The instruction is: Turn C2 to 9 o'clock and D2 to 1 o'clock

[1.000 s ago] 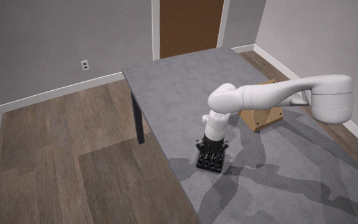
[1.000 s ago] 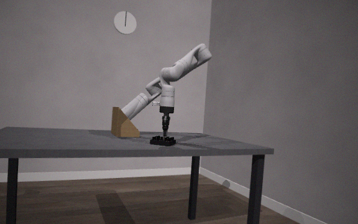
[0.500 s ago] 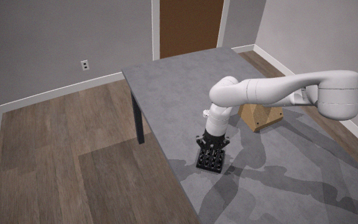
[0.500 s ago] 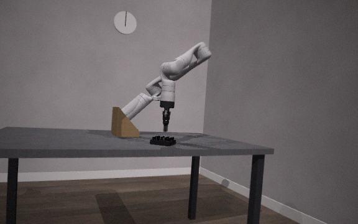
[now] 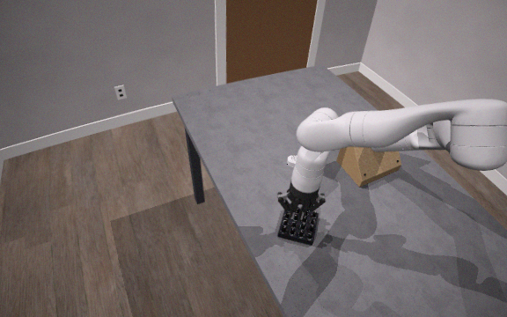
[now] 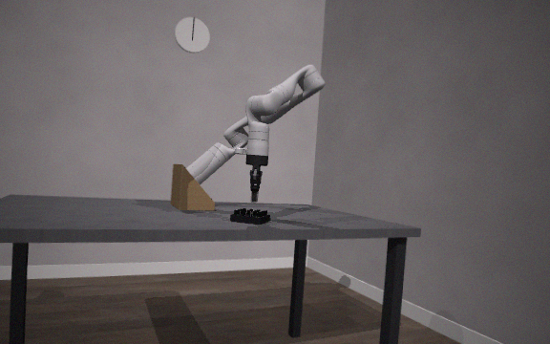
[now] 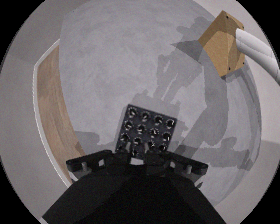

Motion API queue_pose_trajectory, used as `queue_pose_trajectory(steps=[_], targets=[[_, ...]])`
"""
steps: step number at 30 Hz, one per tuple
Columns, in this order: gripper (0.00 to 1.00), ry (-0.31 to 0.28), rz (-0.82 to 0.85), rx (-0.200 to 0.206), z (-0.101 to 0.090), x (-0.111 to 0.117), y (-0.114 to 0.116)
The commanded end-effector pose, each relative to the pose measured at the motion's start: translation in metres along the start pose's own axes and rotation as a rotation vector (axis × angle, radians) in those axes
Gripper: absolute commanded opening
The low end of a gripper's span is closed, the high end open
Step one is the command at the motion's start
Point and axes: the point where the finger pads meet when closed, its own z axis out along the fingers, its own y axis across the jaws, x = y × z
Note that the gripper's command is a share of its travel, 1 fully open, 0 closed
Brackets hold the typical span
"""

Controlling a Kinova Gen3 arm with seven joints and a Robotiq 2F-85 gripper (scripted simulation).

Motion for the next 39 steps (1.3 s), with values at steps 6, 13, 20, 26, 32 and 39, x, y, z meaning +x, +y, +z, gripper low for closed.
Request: queue_pose_trajectory(steps=[6, 13, 20, 26, 32, 39], targets=[[0.19, -0.001, -0.065, 0.001, -0.002, -0.002, -0.001], [0.19, -0.002, -0.268, 0.000, -0.006, -0.007, -0.002], [0.19, -0.002, -0.470, -0.001, -0.009, -0.012, -0.004], [0.19, -0.002, -0.720, 0.000, -0.014, -0.018, -0.005], [0.19, 0.000, -0.917, 0.001, -0.018, -0.024, -0.007], [0.19, 0.001, -1.009, 0.002, -0.020, -0.026, -0.008]])
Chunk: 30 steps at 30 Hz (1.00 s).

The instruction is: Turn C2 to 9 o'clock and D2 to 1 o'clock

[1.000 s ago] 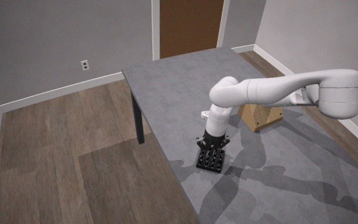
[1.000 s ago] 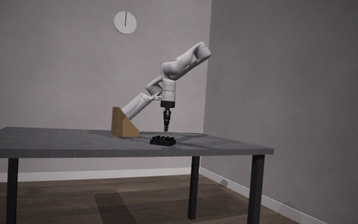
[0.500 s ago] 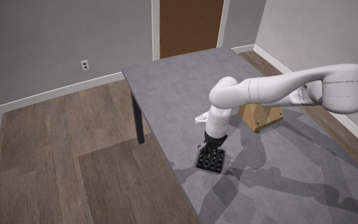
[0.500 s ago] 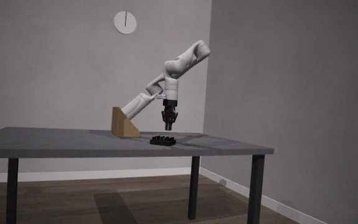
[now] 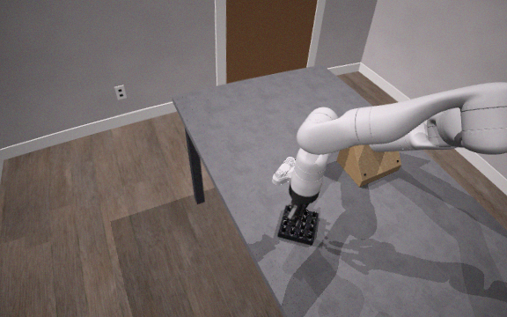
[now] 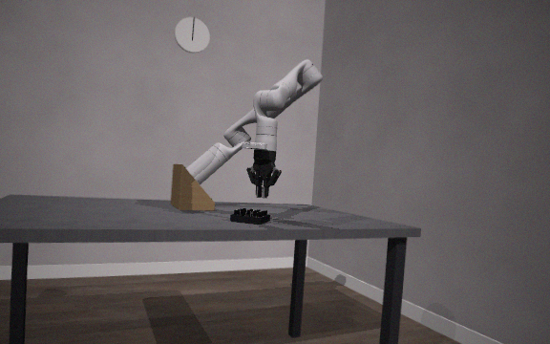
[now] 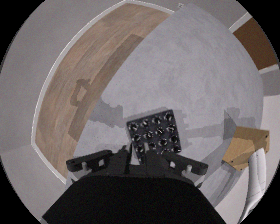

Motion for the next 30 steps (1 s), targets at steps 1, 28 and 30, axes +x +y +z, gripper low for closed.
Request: queue_pose_trajectory(steps=[1, 28, 30], targets=[[0.19, 0.004, -0.024, 0.005, -0.0029, 0.0010, -0.0019], [0.19, 0.004, -0.043, 0.005, -0.0033, 0.0008, -0.0024], [0.19, 0.004, -0.043, 0.005, -0.0033, 0.0008, -0.0024]])
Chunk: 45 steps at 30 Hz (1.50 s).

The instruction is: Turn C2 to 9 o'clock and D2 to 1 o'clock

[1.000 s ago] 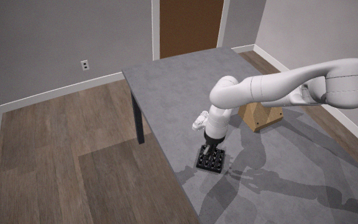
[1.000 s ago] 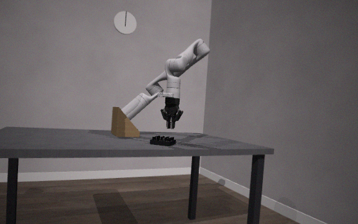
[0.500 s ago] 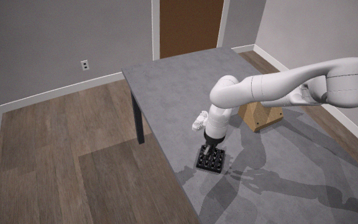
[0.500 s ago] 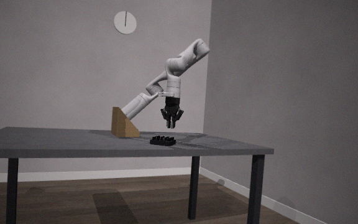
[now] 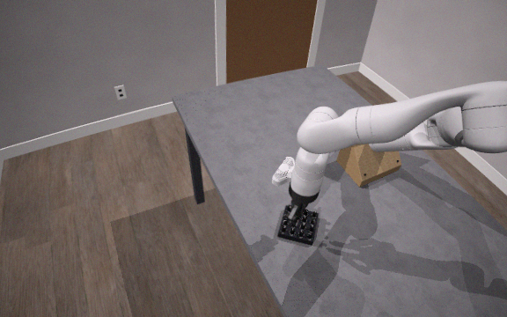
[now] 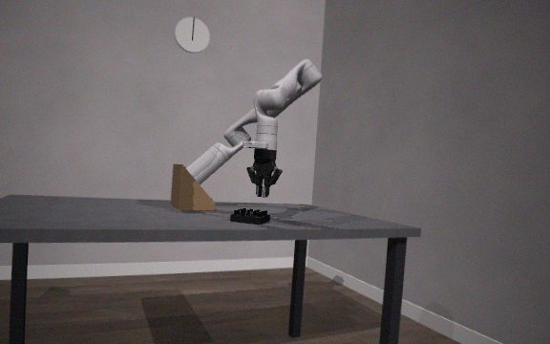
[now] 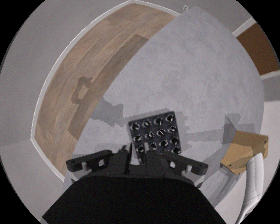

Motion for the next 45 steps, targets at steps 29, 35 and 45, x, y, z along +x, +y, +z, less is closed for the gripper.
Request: queue_pose_trajectory(steps=[29, 35, 45], targets=[[0.19, 0.001, 0.000, 0.001, 0.005, 0.000, 0.000], [0.19, 0.001, 0.000, 0.001, 0.009, 0.000, 0.000], [0.19, 0.001, 0.000, 0.002, 0.022, 0.001, 0.000]])
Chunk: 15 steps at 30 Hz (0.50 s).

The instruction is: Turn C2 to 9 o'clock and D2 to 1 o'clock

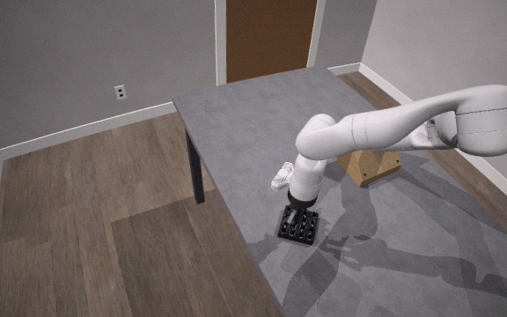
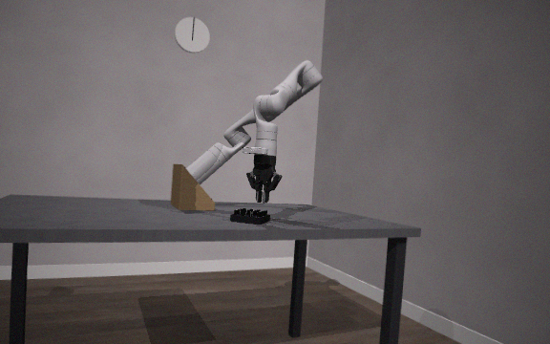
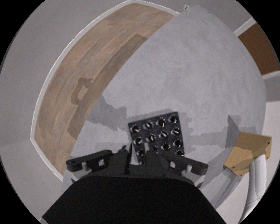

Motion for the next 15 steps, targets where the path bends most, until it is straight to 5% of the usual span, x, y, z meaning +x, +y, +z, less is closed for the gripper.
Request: queue_pose_trajectory(steps=[1, 15], targets=[[0.19, -0.002, 0.002, -0.003, 0.004, 0.000, 0.001], [0.19, -0.002, 0.002, -0.003, 0.019, 0.000, 0.001]])
